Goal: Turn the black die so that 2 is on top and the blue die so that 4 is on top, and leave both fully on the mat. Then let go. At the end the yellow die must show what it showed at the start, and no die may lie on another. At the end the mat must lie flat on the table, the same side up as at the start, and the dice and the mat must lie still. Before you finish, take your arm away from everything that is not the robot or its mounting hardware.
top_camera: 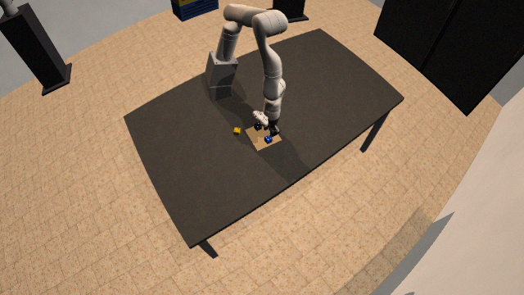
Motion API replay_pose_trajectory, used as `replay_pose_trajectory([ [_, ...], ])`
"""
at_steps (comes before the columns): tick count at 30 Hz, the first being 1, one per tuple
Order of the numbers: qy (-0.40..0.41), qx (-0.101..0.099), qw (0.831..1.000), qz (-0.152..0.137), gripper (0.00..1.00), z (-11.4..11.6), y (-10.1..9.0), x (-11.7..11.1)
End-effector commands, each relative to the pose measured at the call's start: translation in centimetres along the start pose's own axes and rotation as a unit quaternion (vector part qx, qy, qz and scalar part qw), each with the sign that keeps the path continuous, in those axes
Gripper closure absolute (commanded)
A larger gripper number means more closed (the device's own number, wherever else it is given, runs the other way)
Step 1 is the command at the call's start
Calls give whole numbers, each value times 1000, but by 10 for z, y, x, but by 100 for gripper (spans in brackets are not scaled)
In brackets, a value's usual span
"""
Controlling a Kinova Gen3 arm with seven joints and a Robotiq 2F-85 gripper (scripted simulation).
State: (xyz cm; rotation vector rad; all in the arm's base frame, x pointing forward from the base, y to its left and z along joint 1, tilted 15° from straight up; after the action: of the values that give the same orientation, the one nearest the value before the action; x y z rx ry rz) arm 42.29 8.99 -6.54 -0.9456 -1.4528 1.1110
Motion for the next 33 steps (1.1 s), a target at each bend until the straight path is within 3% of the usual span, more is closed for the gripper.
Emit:
replay_pose_trajectory([
  [1, 4, -12, 1000, 3, 54, -7, -22, -6],
  [12, 4, -12, 1000, 3, 54, -6, -37, -6],
  [13, 4, -12, 1000, 3, 0, -6, -37, -6],
  [33, 4, -12, 1000, 3, 0, -6, -38, -6],
])
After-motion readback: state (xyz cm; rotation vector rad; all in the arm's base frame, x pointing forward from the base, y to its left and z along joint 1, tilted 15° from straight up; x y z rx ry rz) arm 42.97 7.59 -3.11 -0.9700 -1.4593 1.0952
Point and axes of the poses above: the point where the finger pads meet when closed, its own y axis out along the fingers, its own z axis across the jaws, x = y × z, the point moved 9 cm from there along -y, back along the fingers
